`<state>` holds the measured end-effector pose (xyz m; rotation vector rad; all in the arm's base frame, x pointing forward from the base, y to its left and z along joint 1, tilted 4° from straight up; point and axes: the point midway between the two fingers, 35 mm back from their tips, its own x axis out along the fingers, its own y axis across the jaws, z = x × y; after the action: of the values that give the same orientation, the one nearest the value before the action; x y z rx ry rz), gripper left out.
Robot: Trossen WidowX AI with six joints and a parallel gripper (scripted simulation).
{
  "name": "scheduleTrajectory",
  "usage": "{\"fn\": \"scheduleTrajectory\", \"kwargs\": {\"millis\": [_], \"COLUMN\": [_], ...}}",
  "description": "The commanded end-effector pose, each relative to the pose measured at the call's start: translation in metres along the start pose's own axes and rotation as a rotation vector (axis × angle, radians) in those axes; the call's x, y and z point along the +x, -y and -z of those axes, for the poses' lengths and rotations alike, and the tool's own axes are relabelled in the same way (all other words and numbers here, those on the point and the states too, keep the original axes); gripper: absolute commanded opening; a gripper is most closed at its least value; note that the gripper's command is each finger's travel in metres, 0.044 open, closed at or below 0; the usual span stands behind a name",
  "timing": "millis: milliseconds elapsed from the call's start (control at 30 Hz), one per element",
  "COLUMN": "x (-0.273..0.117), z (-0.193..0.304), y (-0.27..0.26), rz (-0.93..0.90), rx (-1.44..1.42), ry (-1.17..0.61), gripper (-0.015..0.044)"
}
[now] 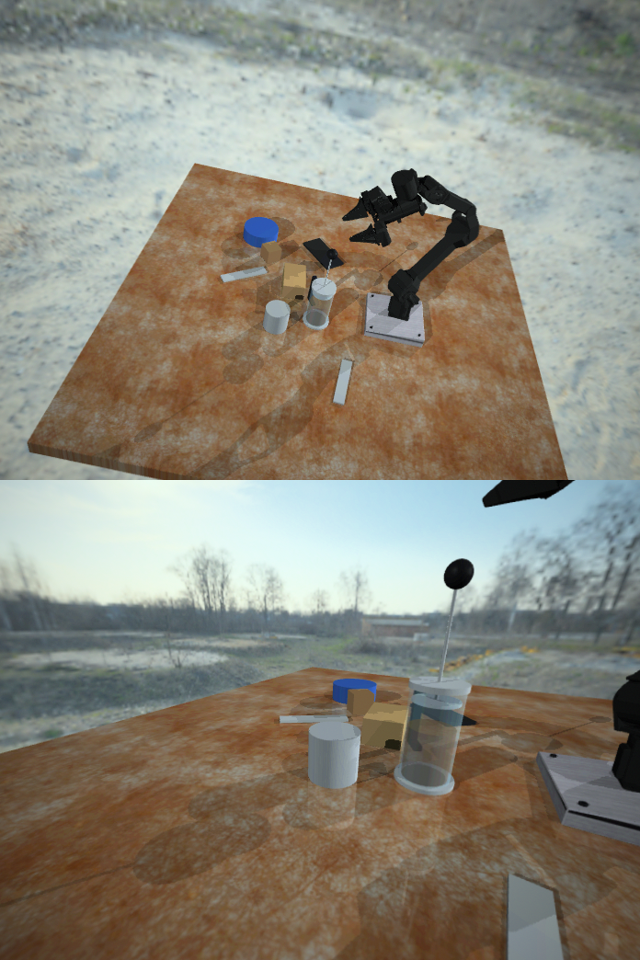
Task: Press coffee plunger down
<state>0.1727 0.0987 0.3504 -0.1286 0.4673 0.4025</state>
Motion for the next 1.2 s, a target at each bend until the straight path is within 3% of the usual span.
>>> {"fn": "scheduleTrajectory", "kwargs": {"millis": [0, 333, 1167], "x": [-0.002, 0.028, 0.061], "z": [0.003, 0.054, 0.052], "y": [-0.006, -0.005, -0.007], "rz": [-0.023, -0.029, -0.031], "rx": [-0.034, -0.038, -0.039], "ry": [0.017, 0.018, 0.02], "gripper": [0.044, 0.044, 0.044]}}
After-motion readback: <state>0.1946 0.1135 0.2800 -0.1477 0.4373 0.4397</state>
